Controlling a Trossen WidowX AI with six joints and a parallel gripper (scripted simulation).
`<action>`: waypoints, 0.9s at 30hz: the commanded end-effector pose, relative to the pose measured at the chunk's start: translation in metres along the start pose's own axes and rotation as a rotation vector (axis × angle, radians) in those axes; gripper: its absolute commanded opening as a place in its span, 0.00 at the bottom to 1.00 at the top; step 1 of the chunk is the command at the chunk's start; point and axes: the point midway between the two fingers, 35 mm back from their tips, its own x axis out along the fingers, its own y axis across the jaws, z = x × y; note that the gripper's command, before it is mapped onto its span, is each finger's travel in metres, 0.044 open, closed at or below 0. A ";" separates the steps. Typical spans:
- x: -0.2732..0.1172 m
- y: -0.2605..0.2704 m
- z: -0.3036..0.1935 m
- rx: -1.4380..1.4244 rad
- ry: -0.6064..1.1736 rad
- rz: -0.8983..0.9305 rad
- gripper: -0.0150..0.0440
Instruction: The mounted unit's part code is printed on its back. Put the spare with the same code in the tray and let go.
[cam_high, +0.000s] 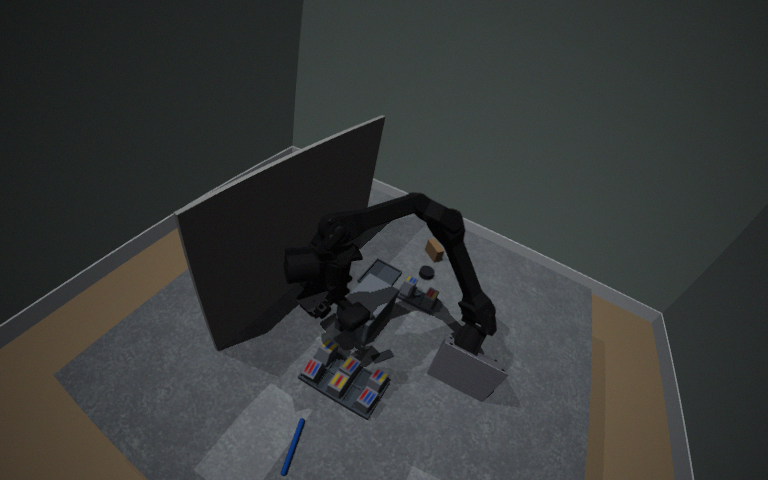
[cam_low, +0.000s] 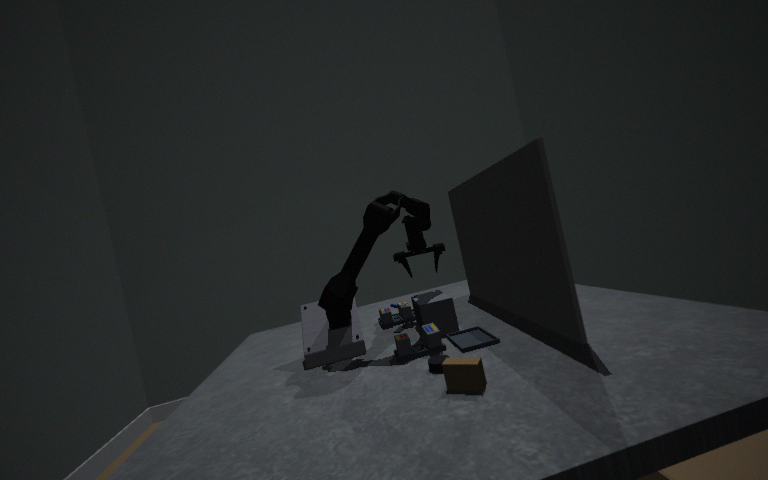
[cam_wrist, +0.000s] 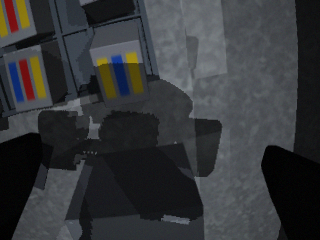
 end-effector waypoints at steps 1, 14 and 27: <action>0.013 0.024 0.017 -0.243 0.013 0.011 1.00; 0.053 0.024 0.016 -0.243 0.014 0.010 0.76; 0.059 0.024 0.016 -0.243 0.014 0.010 0.76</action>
